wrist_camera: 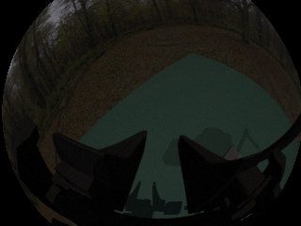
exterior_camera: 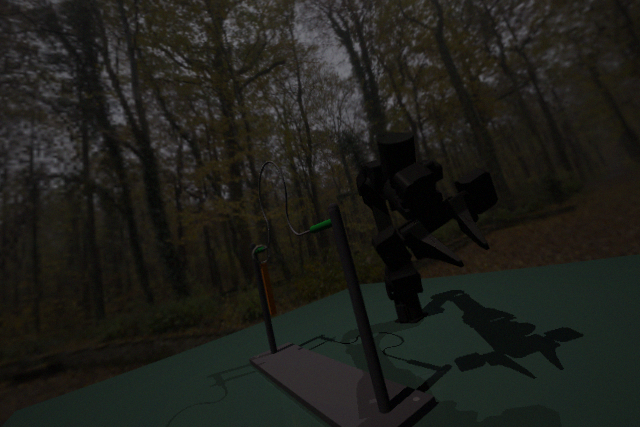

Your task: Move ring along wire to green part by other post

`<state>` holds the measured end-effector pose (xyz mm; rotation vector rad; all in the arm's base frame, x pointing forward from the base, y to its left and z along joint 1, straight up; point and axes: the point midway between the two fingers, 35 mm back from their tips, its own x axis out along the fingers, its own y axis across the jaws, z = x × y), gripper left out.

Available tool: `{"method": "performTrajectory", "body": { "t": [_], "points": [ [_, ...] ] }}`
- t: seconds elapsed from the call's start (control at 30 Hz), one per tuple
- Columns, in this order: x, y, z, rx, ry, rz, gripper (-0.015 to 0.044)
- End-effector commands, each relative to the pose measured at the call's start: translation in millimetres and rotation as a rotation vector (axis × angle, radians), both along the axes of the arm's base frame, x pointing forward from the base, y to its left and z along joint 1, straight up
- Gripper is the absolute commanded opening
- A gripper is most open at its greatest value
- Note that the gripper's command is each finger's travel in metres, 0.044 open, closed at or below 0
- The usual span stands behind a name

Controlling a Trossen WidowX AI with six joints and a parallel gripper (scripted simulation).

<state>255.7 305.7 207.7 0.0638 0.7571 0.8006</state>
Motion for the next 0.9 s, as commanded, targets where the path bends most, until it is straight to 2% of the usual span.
{"method": "performTrajectory", "body": {
  "t": [0.0, 0.3, 0.87],
  "points": [
    [18.7, -39.4, -12.8, -0.016, -0.012, -0.064, 0.0160],
    [40.4, -115.6, -44.9, -0.070, -0.029, -0.174, 0.0160],
    [59.0, -246.4, -63.9, -0.046, -0.121, -0.395, 0.0160]
  ]
}}
